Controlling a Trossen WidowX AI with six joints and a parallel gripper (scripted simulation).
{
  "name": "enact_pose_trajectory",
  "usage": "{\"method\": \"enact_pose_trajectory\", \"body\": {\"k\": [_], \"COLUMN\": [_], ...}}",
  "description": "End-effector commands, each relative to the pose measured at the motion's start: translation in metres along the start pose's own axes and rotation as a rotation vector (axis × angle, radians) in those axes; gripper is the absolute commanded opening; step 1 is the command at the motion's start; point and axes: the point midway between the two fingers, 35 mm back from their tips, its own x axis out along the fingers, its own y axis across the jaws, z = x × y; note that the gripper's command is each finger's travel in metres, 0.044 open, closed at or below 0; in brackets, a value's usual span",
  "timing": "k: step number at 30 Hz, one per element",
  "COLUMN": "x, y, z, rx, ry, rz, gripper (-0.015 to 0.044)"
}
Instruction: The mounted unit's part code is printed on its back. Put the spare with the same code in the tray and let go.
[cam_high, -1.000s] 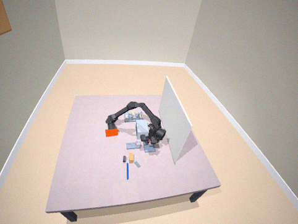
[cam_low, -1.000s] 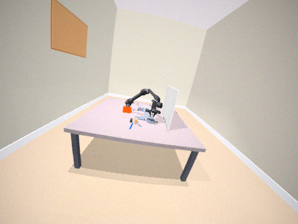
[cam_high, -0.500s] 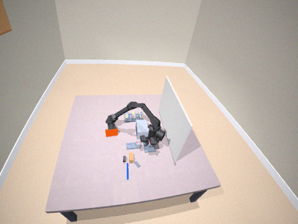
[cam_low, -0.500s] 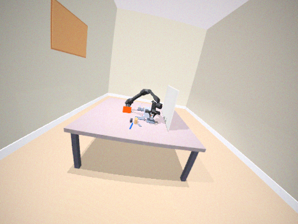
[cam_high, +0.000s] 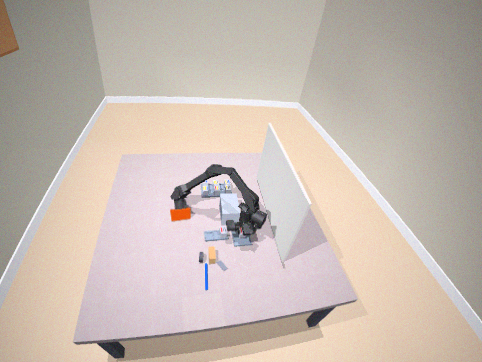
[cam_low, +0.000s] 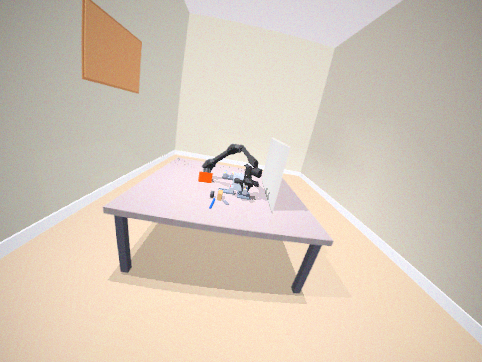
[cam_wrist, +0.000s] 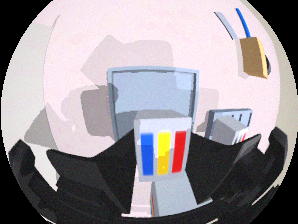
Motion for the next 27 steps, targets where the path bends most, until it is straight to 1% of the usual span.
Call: {"method": "enact_pose_trajectory", "body": {"k": [1,3,20,22,27], "x": [0.003,0.005,0.002,-0.007,-0.071], "y": [0.000,-0.001,0.000,0.001,0.003], "z": [-0.001,-0.001,0.000,0.001,0.003], "rx": [0.003,0.003,0.000,0.000,0.003], "ry": [0.004,0.004,0.000,0.000,-0.001], "rz": [0.003,0.002,-0.001,0.000,0.001], "gripper": [0.0000,0.0000,0.0440,0.0440,0.0440]}}
